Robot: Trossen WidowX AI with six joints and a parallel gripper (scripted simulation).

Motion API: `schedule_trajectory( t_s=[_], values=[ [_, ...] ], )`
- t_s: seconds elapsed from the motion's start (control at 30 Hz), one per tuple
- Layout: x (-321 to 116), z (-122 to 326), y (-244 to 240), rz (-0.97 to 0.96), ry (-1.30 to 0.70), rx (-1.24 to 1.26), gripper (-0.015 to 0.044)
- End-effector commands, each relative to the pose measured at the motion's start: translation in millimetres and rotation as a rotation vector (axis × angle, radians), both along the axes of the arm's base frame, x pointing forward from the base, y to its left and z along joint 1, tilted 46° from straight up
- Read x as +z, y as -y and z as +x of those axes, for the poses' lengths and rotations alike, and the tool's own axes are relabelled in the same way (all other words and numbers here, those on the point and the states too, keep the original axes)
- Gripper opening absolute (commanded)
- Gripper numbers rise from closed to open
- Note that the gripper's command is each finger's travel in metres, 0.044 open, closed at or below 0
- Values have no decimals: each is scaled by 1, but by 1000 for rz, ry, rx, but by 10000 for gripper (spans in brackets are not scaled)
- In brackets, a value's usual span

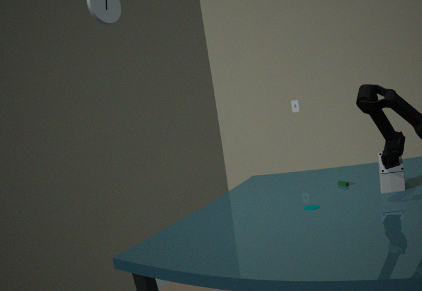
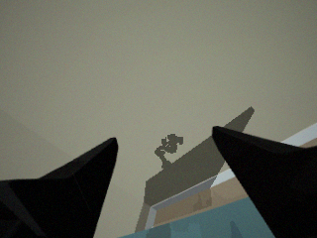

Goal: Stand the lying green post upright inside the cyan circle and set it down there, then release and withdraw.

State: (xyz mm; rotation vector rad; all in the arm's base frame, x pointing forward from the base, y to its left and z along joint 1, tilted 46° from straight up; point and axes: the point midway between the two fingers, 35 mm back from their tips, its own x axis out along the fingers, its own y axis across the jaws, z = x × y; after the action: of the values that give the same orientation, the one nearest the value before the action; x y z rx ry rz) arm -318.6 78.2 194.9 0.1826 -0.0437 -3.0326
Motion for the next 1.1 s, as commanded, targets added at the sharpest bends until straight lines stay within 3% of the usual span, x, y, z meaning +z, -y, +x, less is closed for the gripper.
schedule_trajectory(
  t_s=[0.0, 0.2, 1.07],
  values=[
    [0, 0, -1, 0, 0, -2, 374],
    [5, 4, -28, 0, -2, -89, 233],
    [40, 93, -194, 2, -14, -667, 233]
  ],
)
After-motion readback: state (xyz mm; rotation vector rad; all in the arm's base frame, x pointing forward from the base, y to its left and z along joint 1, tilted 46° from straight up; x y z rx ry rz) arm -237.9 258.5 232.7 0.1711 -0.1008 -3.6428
